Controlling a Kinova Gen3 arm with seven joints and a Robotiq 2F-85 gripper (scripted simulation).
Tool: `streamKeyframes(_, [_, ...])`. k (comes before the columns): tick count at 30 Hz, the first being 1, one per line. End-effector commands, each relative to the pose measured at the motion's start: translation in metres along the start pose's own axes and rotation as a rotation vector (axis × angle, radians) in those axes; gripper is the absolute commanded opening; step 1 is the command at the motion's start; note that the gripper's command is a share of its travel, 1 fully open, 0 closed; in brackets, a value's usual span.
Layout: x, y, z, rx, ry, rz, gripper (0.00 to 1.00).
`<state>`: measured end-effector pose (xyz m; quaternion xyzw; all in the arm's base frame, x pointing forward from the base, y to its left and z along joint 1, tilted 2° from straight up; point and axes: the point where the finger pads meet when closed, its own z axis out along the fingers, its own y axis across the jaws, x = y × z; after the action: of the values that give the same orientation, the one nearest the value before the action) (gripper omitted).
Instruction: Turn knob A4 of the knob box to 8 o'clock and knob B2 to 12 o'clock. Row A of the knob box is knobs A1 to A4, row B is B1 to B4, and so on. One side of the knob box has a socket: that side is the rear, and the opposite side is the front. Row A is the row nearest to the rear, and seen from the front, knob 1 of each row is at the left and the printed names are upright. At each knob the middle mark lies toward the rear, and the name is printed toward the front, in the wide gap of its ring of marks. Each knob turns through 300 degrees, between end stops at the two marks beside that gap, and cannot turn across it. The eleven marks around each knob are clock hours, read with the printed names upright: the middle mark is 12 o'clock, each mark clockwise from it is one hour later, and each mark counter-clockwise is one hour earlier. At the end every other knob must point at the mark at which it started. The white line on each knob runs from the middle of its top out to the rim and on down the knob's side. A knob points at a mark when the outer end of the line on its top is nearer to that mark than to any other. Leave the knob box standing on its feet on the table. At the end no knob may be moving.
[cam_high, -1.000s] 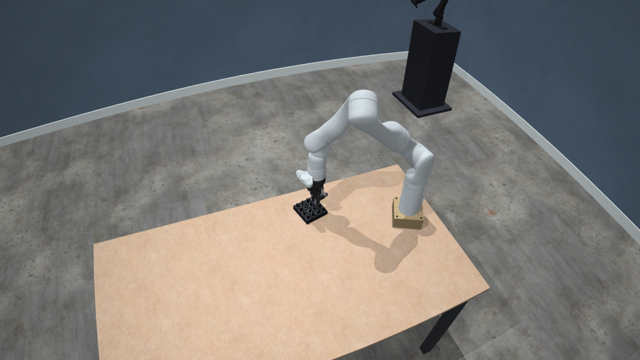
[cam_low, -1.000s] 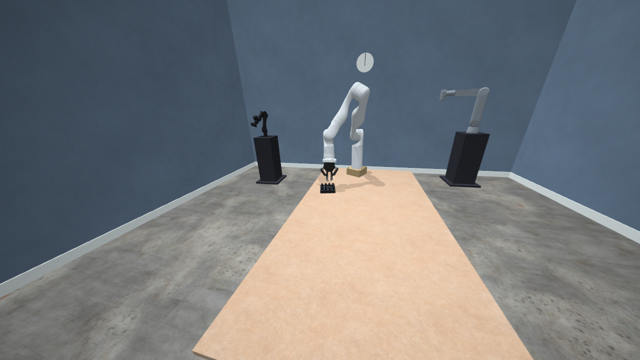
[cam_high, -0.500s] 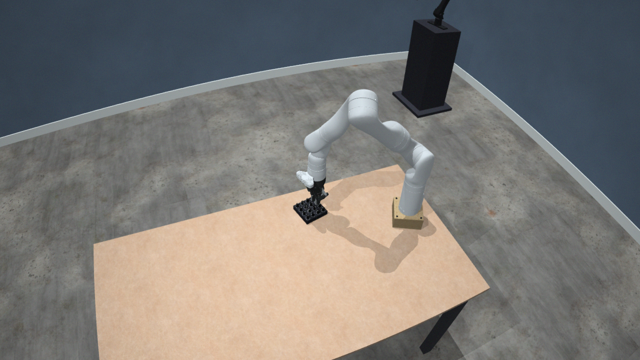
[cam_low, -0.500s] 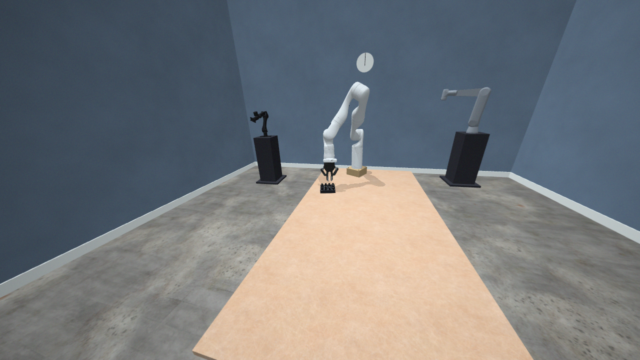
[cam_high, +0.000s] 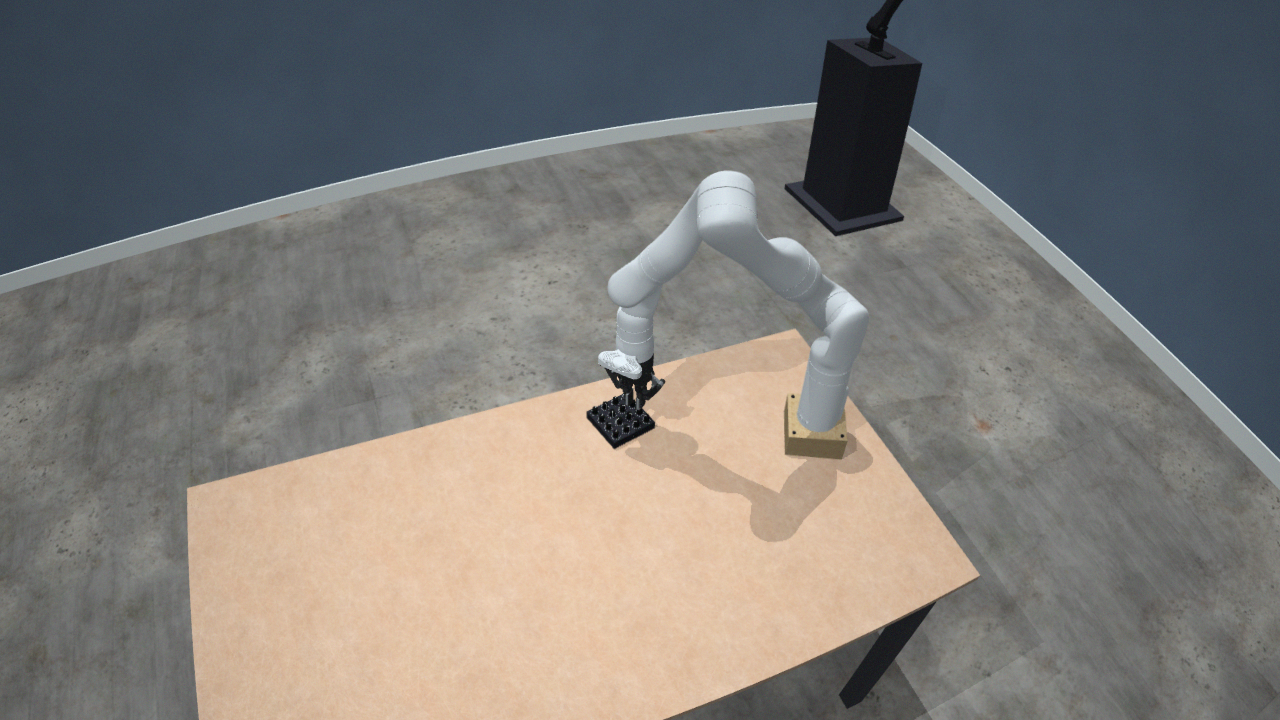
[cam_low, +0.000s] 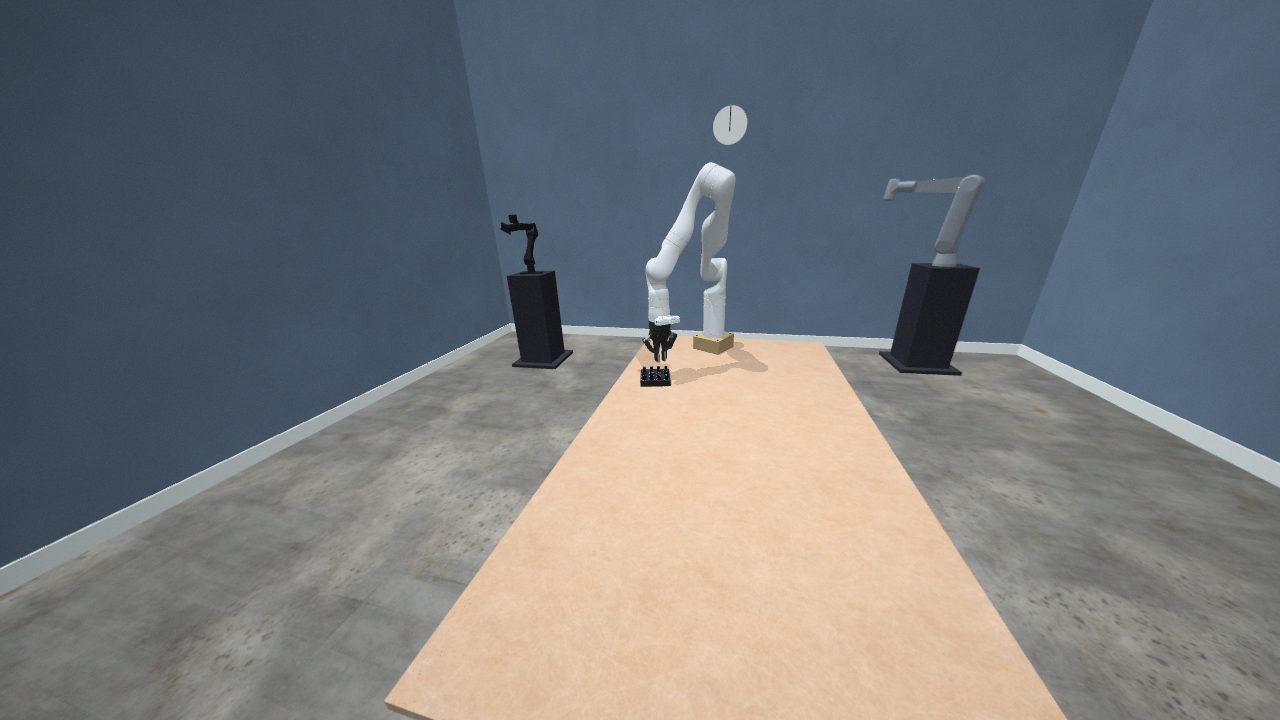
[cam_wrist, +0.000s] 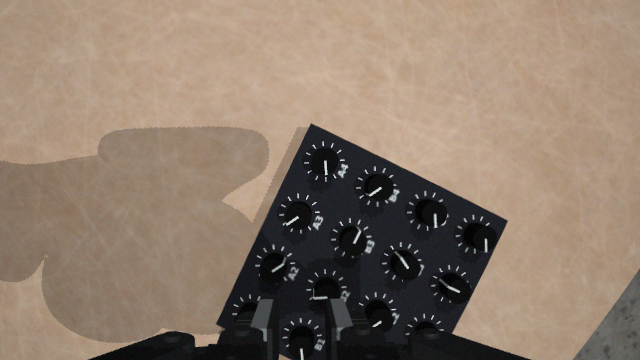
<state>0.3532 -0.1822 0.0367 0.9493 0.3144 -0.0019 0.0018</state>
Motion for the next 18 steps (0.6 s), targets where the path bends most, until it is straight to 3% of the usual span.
streamKeyframes(1, [-0.001,0.0016,-0.0028,-0.001,0.01,-0.079,0.19])
streamKeyframes(3, [-0.001,0.0016,-0.0028,-0.001,0.01,-0.079,0.19])
streamKeyframes(18, [-0.0013,0.0016,-0.0111,-0.003,0.008,-0.821,0.19])
